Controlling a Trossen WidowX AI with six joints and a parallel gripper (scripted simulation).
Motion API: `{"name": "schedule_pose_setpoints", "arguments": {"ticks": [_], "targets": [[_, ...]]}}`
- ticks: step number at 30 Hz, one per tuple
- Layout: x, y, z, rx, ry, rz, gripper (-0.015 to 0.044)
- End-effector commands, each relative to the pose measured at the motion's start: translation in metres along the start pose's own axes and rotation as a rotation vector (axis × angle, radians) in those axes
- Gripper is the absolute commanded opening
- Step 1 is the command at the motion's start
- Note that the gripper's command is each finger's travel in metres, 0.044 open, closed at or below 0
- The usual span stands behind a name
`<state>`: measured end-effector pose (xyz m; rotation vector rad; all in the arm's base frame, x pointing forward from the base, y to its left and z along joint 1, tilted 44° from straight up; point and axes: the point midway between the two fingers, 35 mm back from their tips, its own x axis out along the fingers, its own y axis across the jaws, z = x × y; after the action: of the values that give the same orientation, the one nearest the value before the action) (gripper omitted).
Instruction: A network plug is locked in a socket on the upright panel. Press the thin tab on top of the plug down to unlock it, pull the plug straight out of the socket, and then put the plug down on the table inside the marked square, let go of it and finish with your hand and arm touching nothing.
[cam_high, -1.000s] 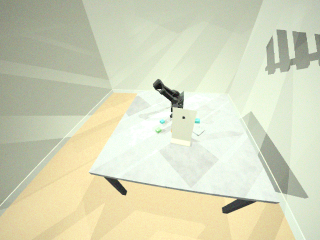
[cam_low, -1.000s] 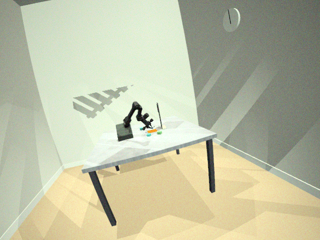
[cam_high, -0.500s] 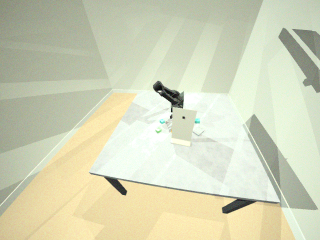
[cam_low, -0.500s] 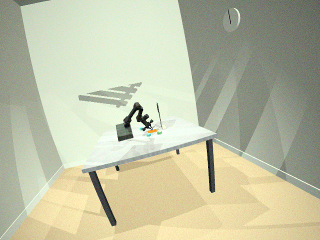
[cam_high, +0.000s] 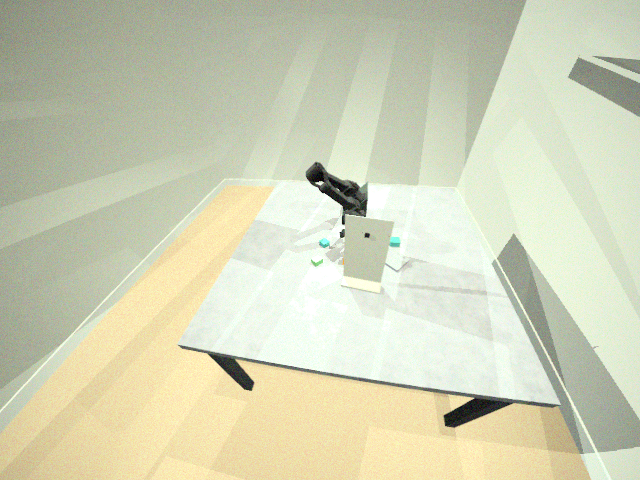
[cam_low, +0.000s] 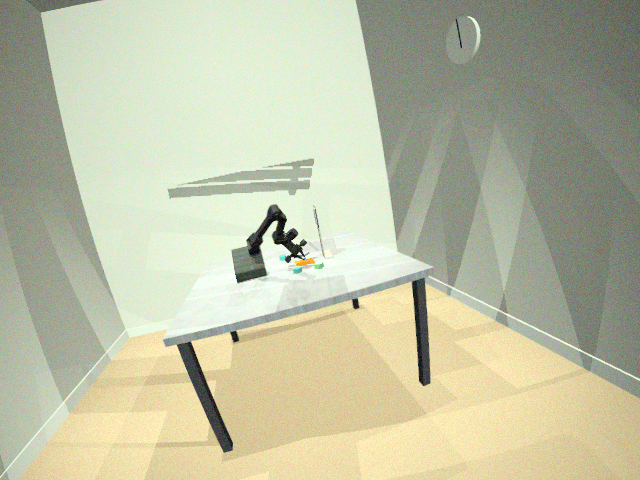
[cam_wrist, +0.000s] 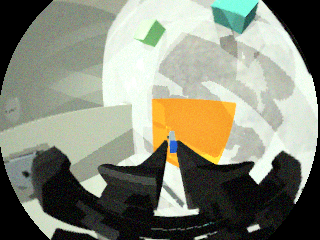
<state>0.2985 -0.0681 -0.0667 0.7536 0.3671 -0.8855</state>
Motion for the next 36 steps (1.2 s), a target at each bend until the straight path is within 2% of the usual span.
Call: {"name": "schedule_pose_setpoints", "arguments": {"ticks": [1,2,36], "targets": [[0.0,0.0,0.0,0.001,-0.001,0.0,0.0131],[0.0,0.0,0.0,0.001,-0.001,0.0,0.0156],[-0.028,0.001,-0.002,-0.003,0.004,-0.002,0.0156]]}}
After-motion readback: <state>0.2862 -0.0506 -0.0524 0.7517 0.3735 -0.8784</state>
